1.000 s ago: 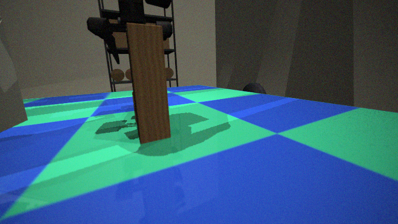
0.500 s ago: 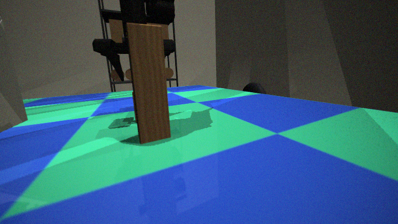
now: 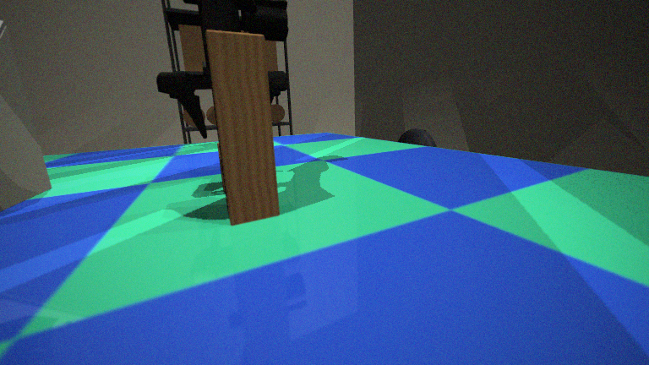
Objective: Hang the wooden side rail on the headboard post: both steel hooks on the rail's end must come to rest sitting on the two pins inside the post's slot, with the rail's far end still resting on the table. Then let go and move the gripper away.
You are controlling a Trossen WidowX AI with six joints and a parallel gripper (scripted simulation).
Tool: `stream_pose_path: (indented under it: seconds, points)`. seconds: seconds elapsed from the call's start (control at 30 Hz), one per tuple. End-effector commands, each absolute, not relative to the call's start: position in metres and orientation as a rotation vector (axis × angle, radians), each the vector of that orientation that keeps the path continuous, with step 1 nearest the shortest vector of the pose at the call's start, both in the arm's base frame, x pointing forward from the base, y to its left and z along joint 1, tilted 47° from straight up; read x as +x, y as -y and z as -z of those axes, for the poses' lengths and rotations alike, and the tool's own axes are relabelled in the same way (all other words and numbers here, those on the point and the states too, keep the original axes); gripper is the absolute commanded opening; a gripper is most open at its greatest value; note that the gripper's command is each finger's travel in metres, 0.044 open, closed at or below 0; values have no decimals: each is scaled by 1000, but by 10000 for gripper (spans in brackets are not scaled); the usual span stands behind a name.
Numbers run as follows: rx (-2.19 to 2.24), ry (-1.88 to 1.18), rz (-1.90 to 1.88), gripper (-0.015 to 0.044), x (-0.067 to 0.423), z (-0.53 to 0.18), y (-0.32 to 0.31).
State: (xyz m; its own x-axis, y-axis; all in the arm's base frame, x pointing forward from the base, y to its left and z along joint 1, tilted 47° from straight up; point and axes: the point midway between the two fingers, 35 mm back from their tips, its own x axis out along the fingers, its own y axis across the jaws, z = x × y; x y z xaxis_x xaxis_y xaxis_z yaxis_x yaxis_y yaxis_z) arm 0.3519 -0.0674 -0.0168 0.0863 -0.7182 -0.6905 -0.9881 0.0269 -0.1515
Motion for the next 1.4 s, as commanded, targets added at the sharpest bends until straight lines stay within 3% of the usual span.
stream_pose_path:
  seconds: [0.0, 1.0, 1.37]
  points:
    - [-1753, -1701, -568, 440, 350, 24, 73]
    - [-1756, -1704, -565, 440, 352, 53, 105]
    - [-1756, -1704, -565, 151, 352, 53, 105]
